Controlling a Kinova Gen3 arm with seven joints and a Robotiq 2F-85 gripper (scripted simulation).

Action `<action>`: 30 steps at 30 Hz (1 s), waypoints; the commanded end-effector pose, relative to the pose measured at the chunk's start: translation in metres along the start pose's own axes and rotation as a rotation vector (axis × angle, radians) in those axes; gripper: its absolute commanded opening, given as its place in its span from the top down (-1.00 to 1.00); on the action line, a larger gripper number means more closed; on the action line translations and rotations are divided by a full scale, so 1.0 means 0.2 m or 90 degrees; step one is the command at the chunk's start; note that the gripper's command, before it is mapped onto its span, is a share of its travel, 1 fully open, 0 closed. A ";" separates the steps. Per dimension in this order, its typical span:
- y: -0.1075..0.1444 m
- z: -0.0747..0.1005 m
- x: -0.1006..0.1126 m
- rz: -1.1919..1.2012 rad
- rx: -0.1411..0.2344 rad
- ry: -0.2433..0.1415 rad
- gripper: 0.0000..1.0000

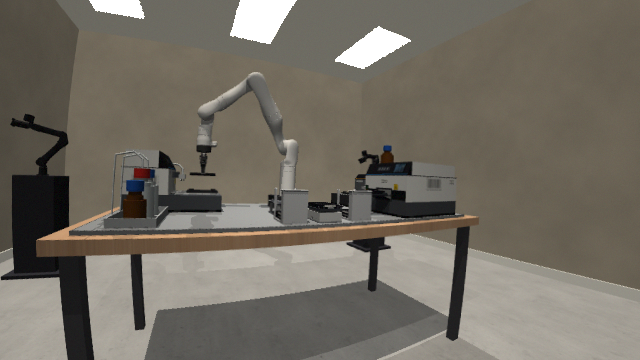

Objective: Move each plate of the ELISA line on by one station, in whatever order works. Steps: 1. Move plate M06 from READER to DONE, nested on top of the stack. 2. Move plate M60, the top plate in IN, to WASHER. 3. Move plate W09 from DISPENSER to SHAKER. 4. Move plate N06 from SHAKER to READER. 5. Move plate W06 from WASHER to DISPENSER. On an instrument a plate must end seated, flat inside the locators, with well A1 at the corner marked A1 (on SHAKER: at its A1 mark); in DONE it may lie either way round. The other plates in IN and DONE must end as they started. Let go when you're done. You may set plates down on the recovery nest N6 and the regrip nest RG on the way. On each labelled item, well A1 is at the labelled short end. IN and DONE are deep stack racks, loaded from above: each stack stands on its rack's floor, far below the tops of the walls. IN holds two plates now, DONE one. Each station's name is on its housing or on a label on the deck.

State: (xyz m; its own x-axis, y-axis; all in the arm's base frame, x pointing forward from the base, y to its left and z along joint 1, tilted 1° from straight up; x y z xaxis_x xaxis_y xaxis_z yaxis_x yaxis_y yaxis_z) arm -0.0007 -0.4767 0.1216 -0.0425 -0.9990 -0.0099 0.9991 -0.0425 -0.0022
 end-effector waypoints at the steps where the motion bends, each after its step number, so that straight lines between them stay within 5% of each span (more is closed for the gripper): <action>1: 0.00 0.02 0.00 0.000 0.000 -0.001 -0.88; 30: 0.00 0.18 0.00 0.000 0.000 -0.001 -0.88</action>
State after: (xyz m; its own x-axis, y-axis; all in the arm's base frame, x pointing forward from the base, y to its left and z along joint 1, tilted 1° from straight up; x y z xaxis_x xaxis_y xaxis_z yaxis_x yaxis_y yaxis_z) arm -0.0007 -0.4771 0.1564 -0.0425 -0.9990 -0.0098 0.9991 -0.0425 -0.0022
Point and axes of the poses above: the point where the finger pads meet when closed, its own z axis back along the fingers, its own y axis across the jaws, x = y × z, the point moved 1 cm from there along z, back along the fingers
